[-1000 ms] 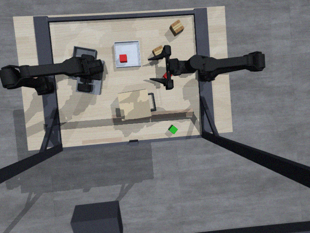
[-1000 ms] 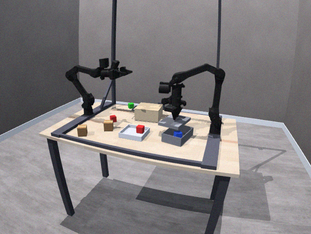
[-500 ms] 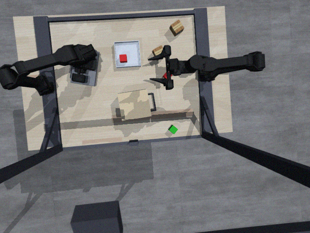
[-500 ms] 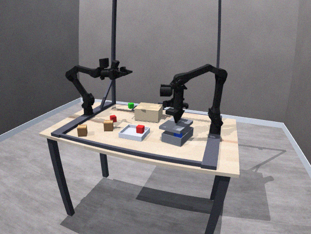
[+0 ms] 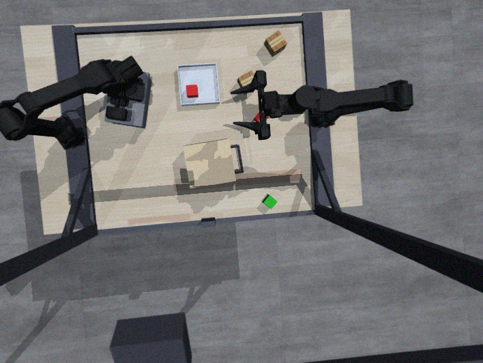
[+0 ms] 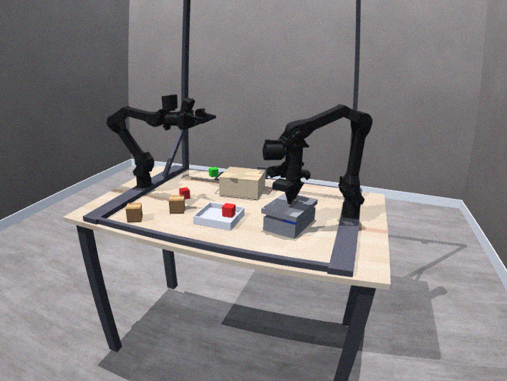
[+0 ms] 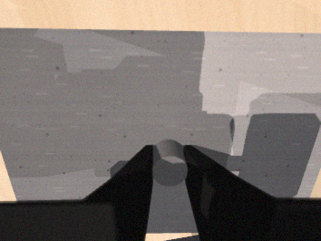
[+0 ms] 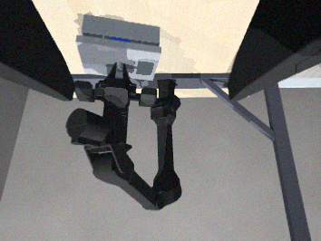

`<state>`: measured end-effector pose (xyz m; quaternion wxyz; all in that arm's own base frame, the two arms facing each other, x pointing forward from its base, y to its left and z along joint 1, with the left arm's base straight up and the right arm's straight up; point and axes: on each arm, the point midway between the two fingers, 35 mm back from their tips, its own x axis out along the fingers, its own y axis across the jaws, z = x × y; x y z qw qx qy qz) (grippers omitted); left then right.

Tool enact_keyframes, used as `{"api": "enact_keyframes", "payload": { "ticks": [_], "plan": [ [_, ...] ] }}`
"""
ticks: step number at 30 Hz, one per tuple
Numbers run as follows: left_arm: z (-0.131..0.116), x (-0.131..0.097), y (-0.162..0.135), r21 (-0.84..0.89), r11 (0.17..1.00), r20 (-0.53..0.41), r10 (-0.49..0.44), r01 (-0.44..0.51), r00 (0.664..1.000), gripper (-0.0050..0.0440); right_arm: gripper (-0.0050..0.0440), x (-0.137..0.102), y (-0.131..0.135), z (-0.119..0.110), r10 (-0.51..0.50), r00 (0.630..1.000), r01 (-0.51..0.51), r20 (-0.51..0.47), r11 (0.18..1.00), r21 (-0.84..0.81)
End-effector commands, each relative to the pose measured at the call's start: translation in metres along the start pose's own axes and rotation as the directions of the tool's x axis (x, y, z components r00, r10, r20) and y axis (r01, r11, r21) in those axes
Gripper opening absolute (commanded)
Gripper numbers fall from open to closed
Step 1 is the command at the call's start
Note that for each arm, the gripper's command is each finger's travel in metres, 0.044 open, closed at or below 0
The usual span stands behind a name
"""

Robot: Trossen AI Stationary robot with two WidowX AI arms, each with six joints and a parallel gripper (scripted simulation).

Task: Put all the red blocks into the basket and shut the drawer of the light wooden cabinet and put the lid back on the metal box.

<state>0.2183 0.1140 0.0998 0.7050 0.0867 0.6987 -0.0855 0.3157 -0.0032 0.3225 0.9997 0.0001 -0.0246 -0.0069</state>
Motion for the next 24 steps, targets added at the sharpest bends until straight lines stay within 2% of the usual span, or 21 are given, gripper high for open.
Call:
{"api": "enact_keyframes", "payload": {
  "ticks": [1,3,5,17,18,22,24],
  "plan": [
    [0.003,-0.004,-0.001,0.008,1.000,0.026,0.023,-0.023,0.999,-0.0050,0.0400,-0.002,0.001,0.019,0.003,0.999,-0.002,0.048,1.000,-0.009],
    [0.003,-0.004,-0.001,0.008,1.000,0.026,0.023,-0.023,0.999,-0.0050,0.0400,-0.002,0.001,0.019,0.003,0.999,-0.002,0.048,1.000,-0.009],
    [0.002,0.008,-0.001,0.009,1.000,0.009,0.009,-0.009,1.000,-0.0050,0.0400,-0.002,0.001,0.019,0.003,0.999,-0.002,0.048,1.000,-0.009],
    [0.003,0.022,-0.001,0.009,1.000,0.008,0.010,-0.010,1.000,-0.0050,0.0400,-0.002,0.001,0.019,0.003,0.999,-0.002,0.048,1.000,-0.009],
    [0.005,0.013,0.002,0.009,1.000,0.031,0.029,-0.029,0.999,-0.0050,0.0400,-0.002,0.001,0.019,0.003,0.999,-0.002,0.048,1.000,-0.009],
    [0.003,0.021,-0.001,0.009,1.000,0.008,0.008,-0.008,1.000,-0.0050,0.0400,-0.002,0.001,0.019,0.003,0.999,-0.002,0.048,1.000,-0.009],
    [0.003,0.017,-0.001,0.009,1.000,0.024,0.022,-0.023,0.999,-0.0050,0.0400,-0.002,0.001,0.019,0.003,0.999,-0.002,0.048,1.000,-0.009]
  ]
}}
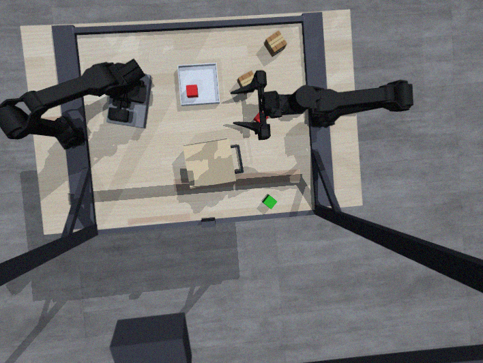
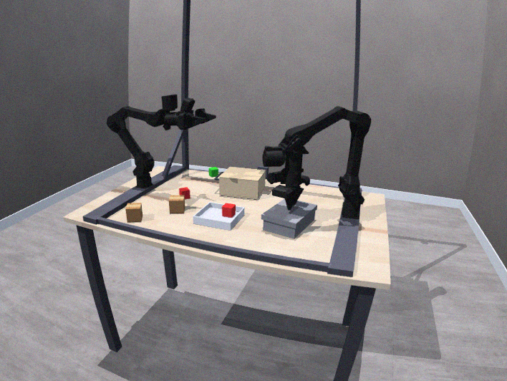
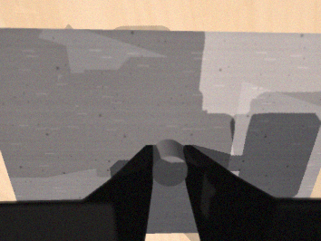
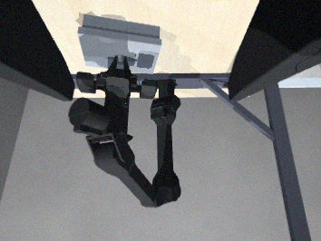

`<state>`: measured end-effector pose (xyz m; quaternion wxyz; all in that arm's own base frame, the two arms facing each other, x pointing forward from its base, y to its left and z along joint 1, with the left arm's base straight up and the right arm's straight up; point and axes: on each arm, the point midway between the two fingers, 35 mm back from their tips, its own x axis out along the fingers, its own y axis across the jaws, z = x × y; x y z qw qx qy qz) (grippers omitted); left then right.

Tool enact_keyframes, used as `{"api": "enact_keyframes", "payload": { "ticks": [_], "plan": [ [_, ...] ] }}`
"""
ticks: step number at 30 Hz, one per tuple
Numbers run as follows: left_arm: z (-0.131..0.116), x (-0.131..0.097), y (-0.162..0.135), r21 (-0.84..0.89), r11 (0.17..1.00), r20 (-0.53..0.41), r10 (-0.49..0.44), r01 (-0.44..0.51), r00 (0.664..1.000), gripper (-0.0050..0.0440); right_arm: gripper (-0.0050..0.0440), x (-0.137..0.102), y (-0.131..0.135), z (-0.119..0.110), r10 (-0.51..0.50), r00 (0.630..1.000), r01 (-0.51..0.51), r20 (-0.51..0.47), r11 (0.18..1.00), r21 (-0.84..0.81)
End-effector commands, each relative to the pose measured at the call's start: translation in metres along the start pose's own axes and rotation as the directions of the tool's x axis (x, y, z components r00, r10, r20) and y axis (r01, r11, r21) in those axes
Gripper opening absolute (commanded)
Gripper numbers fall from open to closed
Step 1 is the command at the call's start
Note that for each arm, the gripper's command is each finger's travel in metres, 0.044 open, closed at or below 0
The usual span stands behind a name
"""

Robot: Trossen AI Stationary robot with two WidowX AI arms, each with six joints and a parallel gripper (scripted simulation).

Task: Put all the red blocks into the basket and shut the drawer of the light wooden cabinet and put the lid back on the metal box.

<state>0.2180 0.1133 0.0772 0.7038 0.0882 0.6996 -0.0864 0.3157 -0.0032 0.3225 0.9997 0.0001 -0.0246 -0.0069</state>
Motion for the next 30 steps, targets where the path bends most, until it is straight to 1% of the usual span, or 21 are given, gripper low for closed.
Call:
{"api": "enact_keyframes", "payload": {
  "ticks": [1,10,11,13,14,17,20,23,27,28,30],
  "plan": [
    [0.003,-0.001,0.000,0.005,1.000,0.011,0.008,-0.008,1.000,-0.0050,0.0400,-0.002,0.001,0.019,0.003,0.999,-0.002,0.048,1.000,-0.009],
    [0.004,0.000,0.002,0.004,1.000,0.015,0.013,-0.013,1.000,-0.0050,0.0400,-0.002,0.001,0.019,0.003,0.999,-0.002,0.048,1.000,-0.009],
    [0.008,-0.009,0.005,0.004,0.999,0.041,0.035,-0.035,0.999,-0.0050,0.0400,-0.002,0.001,0.019,0.003,0.999,-0.002,0.048,1.000,-0.009],
    [0.008,-0.009,0.005,0.004,0.999,0.041,0.035,-0.035,0.999,-0.0050,0.0400,-0.002,0.001,0.019,0.003,0.999,-0.002,0.048,1.000,-0.009],
    [0.003,0.000,0.000,0.003,1.000,0.017,0.015,-0.015,1.000,-0.0050,0.0400,-0.002,0.001,0.019,0.003,0.999,-0.002,0.048,1.000,-0.009],
    [0.002,0.003,0.000,0.003,1.000,0.008,0.007,-0.007,1.000,-0.0050,0.0400,-0.002,0.001,0.019,0.003,0.999,-0.002,0.048,1.000,-0.009],
    [0.002,0.005,0.000,0.004,1.000,0.007,0.006,-0.006,1.000,-0.0050,0.0400,-0.002,0.001,0.019,0.003,0.999,-0.002,0.048,1.000,-0.009],
    [0.004,0.000,0.001,0.003,1.000,0.025,0.021,-0.021,0.999,-0.0050,0.0400,-0.002,0.001,0.019,0.003,0.999,-0.002,0.048,1.000,-0.009],
    [0.003,0.006,-0.001,0.003,1.000,0.006,0.005,-0.006,1.000,-0.0050,0.0400,-0.002,0.001,0.019,0.003,0.999,-0.002,0.048,1.000,-0.009],
    [0.007,-0.002,0.004,0.003,1.000,0.032,0.027,-0.027,0.999,-0.0050,0.0400,-0.002,0.001,0.019,0.003,0.999,-0.002,0.048,1.000,-0.009],
    [0.007,-0.002,0.004,0.003,1.000,0.032,0.027,-0.027,0.999,-0.0050,0.0400,-0.002,0.001,0.019,0.003,0.999,-0.002,0.048,1.000,-0.009]
  ]
}}
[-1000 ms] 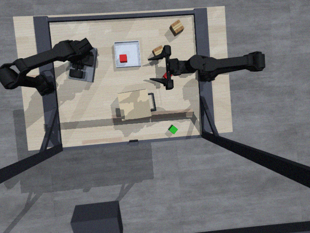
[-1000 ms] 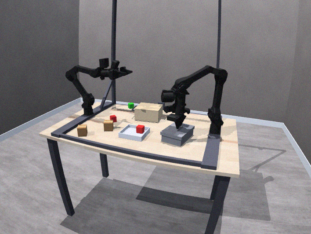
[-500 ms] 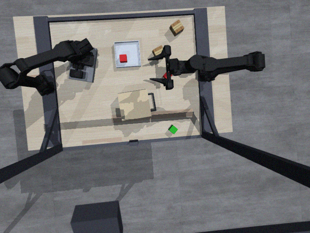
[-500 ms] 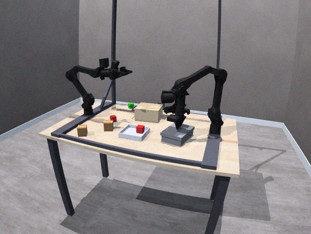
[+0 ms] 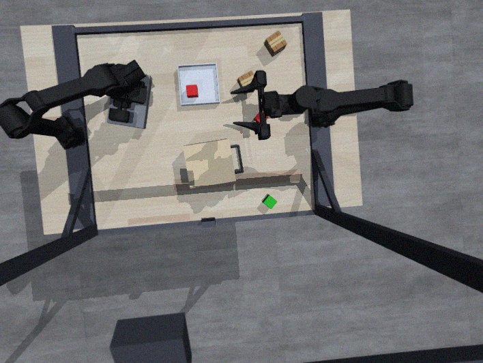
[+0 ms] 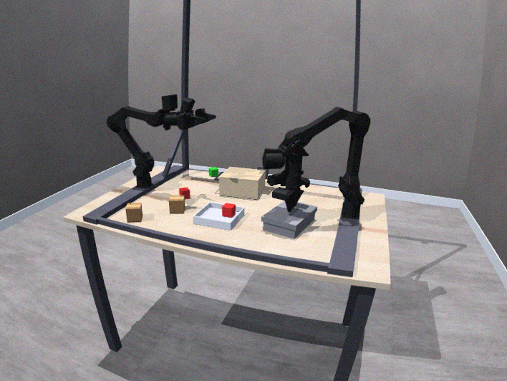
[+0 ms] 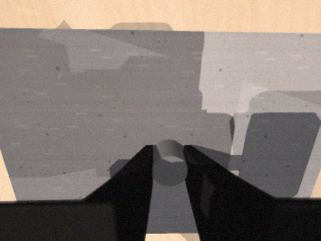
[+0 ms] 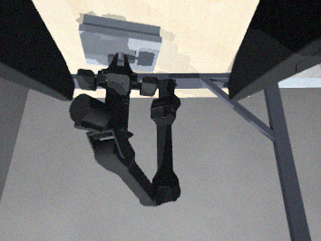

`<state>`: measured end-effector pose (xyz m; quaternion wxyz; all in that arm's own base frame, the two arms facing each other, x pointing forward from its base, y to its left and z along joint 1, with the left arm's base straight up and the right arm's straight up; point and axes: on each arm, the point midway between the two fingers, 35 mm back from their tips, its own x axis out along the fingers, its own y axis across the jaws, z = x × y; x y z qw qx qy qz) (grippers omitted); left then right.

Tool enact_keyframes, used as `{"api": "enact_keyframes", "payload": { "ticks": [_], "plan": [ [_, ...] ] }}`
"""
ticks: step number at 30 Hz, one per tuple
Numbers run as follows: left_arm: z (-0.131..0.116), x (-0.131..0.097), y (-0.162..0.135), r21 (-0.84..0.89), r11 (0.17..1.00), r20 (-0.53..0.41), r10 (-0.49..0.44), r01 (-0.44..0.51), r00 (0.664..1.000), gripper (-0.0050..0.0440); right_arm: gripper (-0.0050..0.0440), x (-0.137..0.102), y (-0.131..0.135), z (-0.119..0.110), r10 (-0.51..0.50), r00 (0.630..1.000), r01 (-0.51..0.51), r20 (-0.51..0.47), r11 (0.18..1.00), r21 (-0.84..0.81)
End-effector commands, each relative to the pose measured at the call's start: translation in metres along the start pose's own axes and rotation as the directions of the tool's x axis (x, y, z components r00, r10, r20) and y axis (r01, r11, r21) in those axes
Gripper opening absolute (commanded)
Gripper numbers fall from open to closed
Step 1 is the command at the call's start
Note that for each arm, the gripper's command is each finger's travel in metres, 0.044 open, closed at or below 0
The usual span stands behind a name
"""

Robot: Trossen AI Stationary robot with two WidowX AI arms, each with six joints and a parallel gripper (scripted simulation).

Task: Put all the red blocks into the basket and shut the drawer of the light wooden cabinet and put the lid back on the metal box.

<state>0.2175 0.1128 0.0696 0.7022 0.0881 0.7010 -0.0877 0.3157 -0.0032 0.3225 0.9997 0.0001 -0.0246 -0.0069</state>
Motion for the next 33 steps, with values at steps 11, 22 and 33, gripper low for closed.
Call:
{"api": "enact_keyframes", "payload": {
  "ticks": [11,22,33],
  "plan": [
    [0.008,-0.013,0.005,0.002,0.999,0.044,0.038,-0.038,0.998,0.0135,0.0400,-0.002,0.001,0.019,0.003,0.999,-0.002,0.048,1.000,-0.009],
    [0.008,-0.013,0.005,0.002,0.999,0.044,0.037,-0.037,0.998,0.0135,0.0400,-0.002,0.001,0.019,0.003,0.999,-0.002,0.048,1.000,-0.009],
    [0.007,-0.019,0.004,0.002,0.999,0.041,0.035,-0.035,0.999,0.0135,0.0400,-0.002,0.001,0.019,0.003,0.999,-0.002,0.048,1.000,-0.009]
  ]
}}
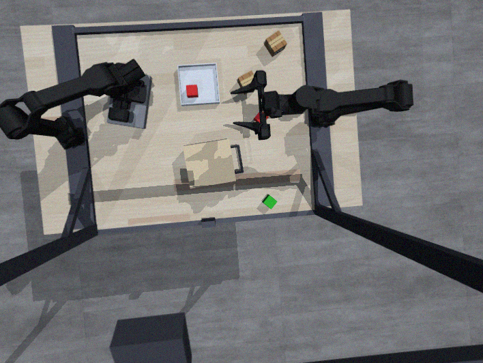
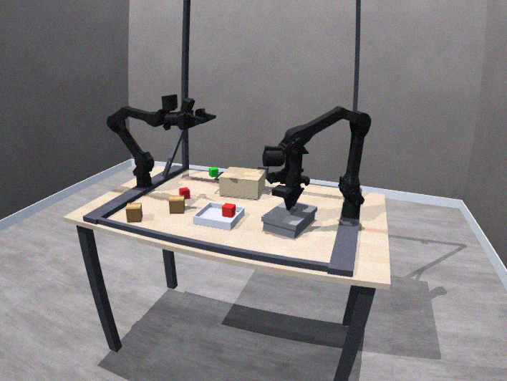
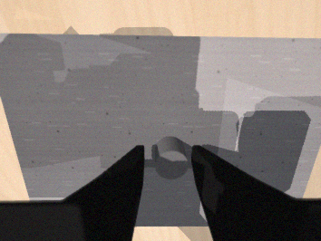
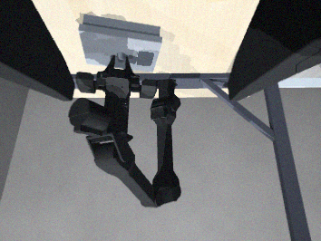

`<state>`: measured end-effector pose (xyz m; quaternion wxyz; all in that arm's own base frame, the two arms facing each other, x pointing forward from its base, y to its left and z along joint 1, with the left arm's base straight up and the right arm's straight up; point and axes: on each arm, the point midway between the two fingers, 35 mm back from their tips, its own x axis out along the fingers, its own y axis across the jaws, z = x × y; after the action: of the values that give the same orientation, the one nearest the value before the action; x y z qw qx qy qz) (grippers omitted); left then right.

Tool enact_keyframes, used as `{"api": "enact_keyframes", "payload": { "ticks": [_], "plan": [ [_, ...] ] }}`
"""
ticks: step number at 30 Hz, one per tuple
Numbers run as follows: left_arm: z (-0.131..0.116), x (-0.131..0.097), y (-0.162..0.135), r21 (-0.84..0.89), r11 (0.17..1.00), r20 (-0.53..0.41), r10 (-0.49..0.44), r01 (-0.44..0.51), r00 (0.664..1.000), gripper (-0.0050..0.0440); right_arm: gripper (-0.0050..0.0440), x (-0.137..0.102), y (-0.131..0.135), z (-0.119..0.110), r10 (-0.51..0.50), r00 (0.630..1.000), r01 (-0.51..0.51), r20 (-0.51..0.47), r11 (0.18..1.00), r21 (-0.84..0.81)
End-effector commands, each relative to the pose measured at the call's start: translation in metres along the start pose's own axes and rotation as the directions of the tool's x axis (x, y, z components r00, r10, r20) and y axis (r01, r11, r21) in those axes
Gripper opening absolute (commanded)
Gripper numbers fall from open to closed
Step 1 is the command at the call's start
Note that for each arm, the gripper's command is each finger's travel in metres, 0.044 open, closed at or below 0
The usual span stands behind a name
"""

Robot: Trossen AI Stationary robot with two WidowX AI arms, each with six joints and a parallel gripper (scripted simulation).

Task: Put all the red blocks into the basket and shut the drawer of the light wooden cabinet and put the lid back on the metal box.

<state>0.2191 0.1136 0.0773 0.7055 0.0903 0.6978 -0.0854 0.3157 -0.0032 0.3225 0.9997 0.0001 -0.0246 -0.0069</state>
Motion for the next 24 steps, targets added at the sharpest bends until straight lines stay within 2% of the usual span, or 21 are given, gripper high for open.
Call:
{"api": "enact_keyframes", "payload": {
  "ticks": [1,2,4,5,6,15,16,18,19,23,24],
  "plan": [
    [0.005,-0.012,0.003,0.003,1.000,0.033,0.027,-0.028,0.999,0.0135,0.0400,-0.002,0.001,0.019,0.003,0.999,-0.002,0.048,1.000,-0.009],
    [0.006,-0.017,0.003,0.003,1.000,0.031,0.026,-0.026,0.999,0.0135,0.0400,-0.002,0.001,0.019,0.003,0.999,-0.002,0.048,1.000,-0.009],
    [0.006,-0.012,0.004,0.003,1.000,0.031,0.026,-0.026,0.999,0.0135,0.0400,-0.002,0.001,0.019,0.003,0.999,-0.002,0.048,1.000,-0.009],
    [0.006,-0.031,0.004,0.003,1.000,0.035,0.029,-0.029,0.999,0.0135,0.0400,-0.002,0.001,0.019,0.003,0.999,-0.002,0.048,1.000,-0.009],
    [0.006,-0.036,0.004,0.002,1.000,0.037,0.031,-0.031,0.999,0.0135,0.0400,-0.002,0.001,0.019,0.003,0.999,-0.002,0.048,1.000,-0.009],
    [0.004,-0.072,0.002,0.002,1.000,0.030,0.025,-0.025,0.999,0.0135,0.0400,-0.002,0.001,0.019,0.003,0.999,-0.002,0.048,1.000,-0.009],
    [0.004,-0.058,0.002,0.002,1.000,0.014,0.011,-0.011,1.000,0.0135,0.0400,-0.002,0.001,0.019,0.003,0.999,-0.002,0.048,1.000,-0.009],
    [0.004,-0.058,0.002,0.002,1.000,0.014,0.011,-0.011,1.000,0.0135,0.0400,-0.002,0.001,0.019,0.003,0.999,-0.002,0.048,1.000,-0.009],
    [0.004,-0.073,0.002,0.002,1.000,0.025,0.021,-0.021,0.999,0.0135,0.0400,-0.002,0.001,0.019,0.003,0.999,-0.002,0.048,1.000,-0.009],
    [0.003,-0.060,0.002,0.002,1.000,0.015,0.011,-0.011,1.000,0.0135,0.0400,-0.002,0.001,0.019,0.003,0.999,-0.002,0.048,1.000,-0.009],
    [0.005,-0.060,-0.003,0.000,1.000,0.042,0.026,-0.026,0.999,0.0135,0.0350,-0.002,0.001,0.019,0.004,0.999,-0.004,0.048,1.000,-0.009]
  ]
}}
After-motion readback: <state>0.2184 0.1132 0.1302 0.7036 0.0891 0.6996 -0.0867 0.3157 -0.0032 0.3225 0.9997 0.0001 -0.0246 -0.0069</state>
